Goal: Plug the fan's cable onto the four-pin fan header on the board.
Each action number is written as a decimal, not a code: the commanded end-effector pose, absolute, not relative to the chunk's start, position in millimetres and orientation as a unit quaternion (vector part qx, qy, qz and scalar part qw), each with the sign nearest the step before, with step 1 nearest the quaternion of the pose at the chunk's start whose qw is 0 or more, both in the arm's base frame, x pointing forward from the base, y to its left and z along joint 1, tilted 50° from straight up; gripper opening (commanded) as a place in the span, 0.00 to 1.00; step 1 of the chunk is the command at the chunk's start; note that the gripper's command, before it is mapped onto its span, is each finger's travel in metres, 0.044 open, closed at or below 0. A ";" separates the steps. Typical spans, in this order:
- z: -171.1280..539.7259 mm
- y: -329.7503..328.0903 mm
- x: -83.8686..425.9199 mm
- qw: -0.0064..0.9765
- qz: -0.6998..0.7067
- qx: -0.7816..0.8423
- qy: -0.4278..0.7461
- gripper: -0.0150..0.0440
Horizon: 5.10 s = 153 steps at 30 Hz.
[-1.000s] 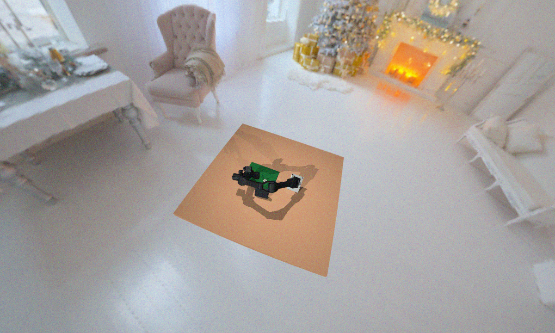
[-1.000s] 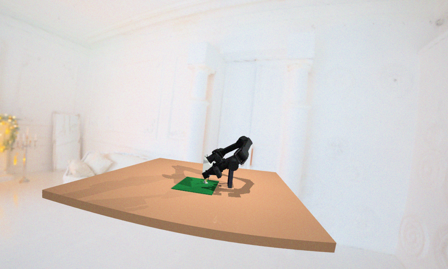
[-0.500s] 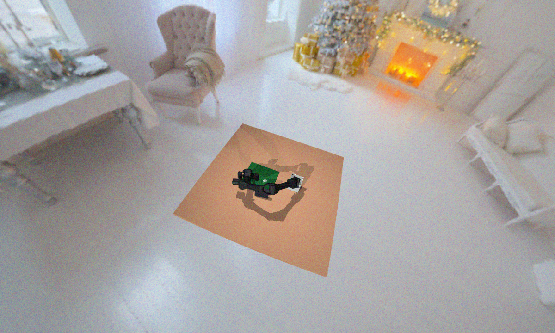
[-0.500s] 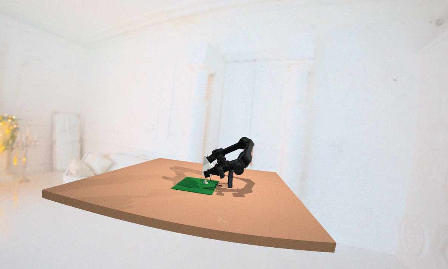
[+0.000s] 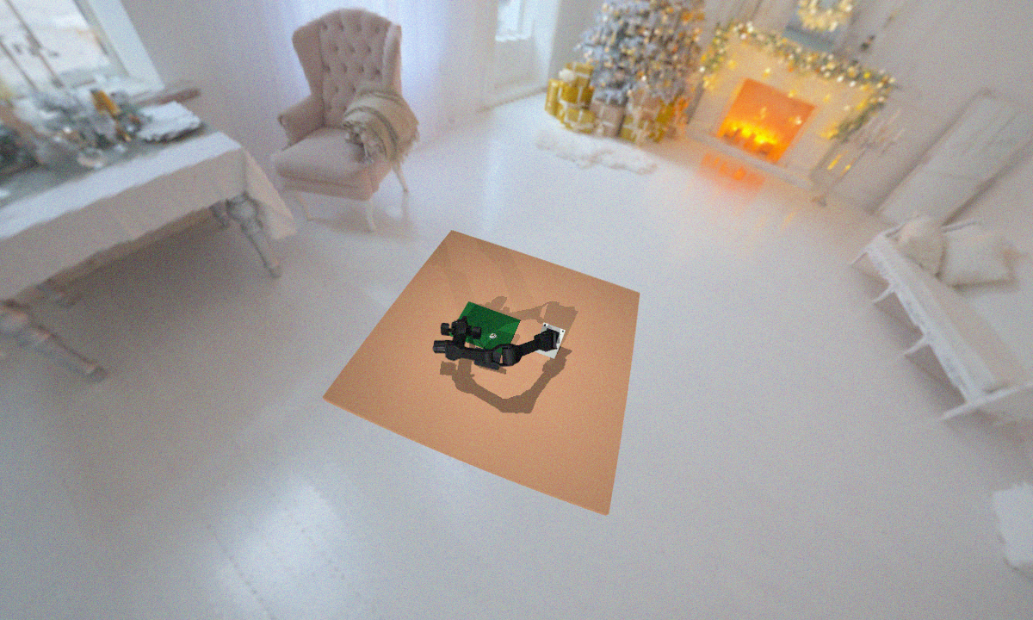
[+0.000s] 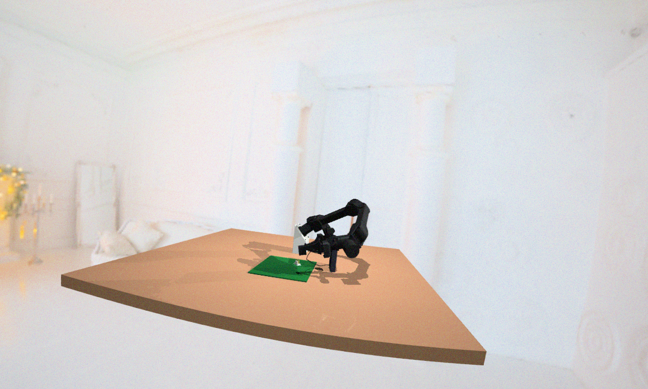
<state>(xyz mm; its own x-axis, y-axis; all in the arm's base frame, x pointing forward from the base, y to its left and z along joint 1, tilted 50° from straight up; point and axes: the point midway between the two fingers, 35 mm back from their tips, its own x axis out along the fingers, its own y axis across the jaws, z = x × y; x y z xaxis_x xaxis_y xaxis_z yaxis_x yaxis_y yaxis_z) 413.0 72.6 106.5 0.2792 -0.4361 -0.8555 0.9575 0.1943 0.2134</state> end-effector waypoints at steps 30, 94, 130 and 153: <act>114.3 68.5 413.2 0.703 -0.499 0.393 0.319 0.25; 81.3 107.4 414.3 0.702 -0.499 0.395 0.319 0.25; 63.0 129.6 414.4 0.702 -0.499 0.396 0.320 0.25; 55.8 138.0 414.1 0.701 -0.499 0.395 0.322 0.25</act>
<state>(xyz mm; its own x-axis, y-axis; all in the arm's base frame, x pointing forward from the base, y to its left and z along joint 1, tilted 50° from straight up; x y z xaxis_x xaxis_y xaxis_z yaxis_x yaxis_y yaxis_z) 414.1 138.8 55.2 0.2948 -0.4440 -0.8462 0.9538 0.1903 0.2324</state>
